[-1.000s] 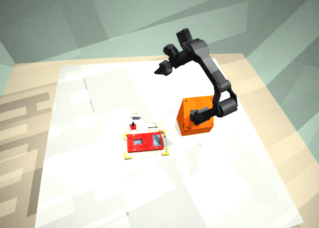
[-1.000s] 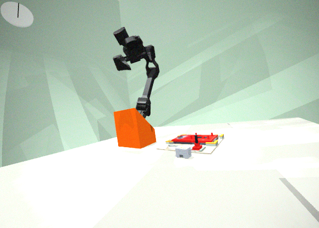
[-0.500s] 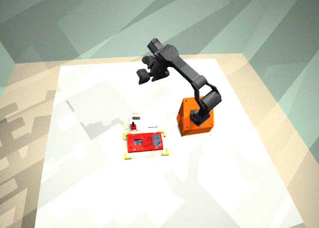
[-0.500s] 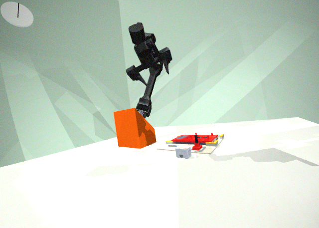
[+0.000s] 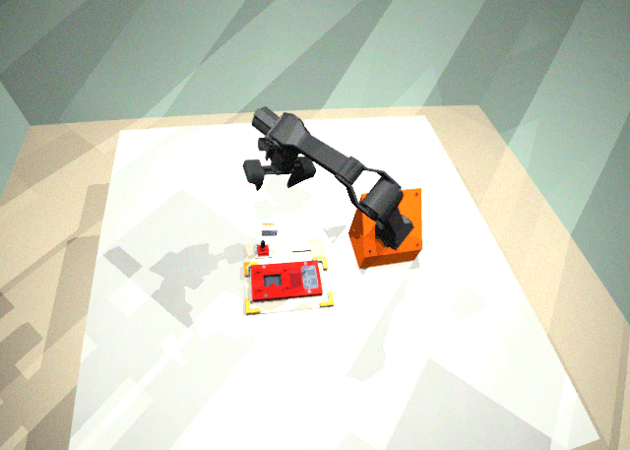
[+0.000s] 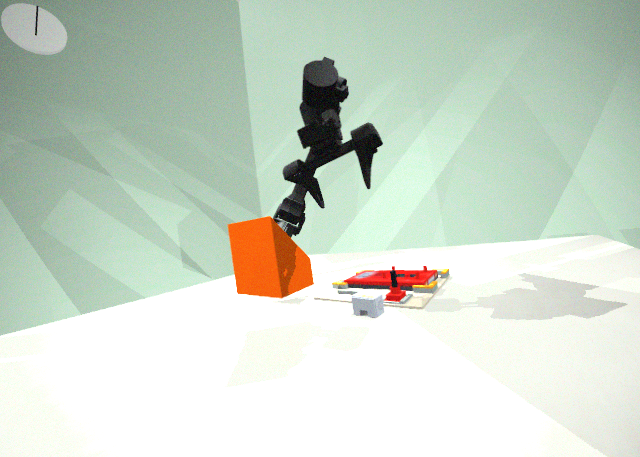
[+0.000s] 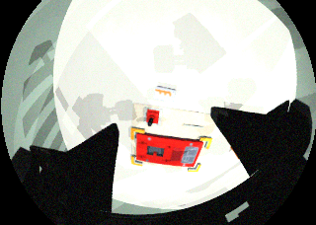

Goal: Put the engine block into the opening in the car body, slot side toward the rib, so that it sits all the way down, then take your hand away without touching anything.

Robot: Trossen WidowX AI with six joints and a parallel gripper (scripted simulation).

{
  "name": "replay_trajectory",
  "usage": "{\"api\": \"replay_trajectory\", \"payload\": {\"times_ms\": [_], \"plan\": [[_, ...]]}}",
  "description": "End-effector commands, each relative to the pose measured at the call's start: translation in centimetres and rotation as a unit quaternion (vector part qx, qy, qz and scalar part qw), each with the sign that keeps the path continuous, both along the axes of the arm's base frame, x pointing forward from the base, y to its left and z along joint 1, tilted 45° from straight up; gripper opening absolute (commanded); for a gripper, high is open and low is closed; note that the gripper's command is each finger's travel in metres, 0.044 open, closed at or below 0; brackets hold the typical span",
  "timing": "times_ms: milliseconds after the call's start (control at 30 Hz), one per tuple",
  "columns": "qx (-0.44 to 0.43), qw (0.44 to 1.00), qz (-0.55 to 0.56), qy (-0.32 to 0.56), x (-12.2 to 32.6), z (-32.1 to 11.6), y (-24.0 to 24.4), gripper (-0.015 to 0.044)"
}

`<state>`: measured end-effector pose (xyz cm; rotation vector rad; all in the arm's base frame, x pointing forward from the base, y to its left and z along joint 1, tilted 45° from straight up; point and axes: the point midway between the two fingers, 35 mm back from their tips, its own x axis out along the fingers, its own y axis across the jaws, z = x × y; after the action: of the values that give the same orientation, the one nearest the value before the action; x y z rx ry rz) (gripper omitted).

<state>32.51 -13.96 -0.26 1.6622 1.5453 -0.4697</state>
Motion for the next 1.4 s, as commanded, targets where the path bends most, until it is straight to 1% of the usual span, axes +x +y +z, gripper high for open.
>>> {"api": "replay_trajectory", "payload": {"times_ms": [0,233,300,533,700,767,867,1000,1367], "plan": [[0.015,0.998,-0.007,0.053,0.6,-1.5,1.8,0.0440],[0.030,0.986,-0.029,0.163,1.7,-4.1,5.8,0.0440],[0.030,0.982,-0.033,0.183,1.8,-4.6,6.5,0.0440],[0.029,0.982,-0.034,0.186,1.7,-5.1,6.8,0.0440],[0.030,0.982,-0.034,0.185,1.6,-8.6,10.2,0.0440],[0.031,0.982,-0.033,0.185,1.4,-9.3,10.9,0.0440],[0.032,0.982,-0.033,0.185,1.0,-9.6,10.8,0.0440],[0.032,0.982,-0.033,0.185,1.0,-10.7,11.8,0.0440],[0.032,0.982,-0.033,0.185,1.0,-11.5,12.6,0.0440]]}}
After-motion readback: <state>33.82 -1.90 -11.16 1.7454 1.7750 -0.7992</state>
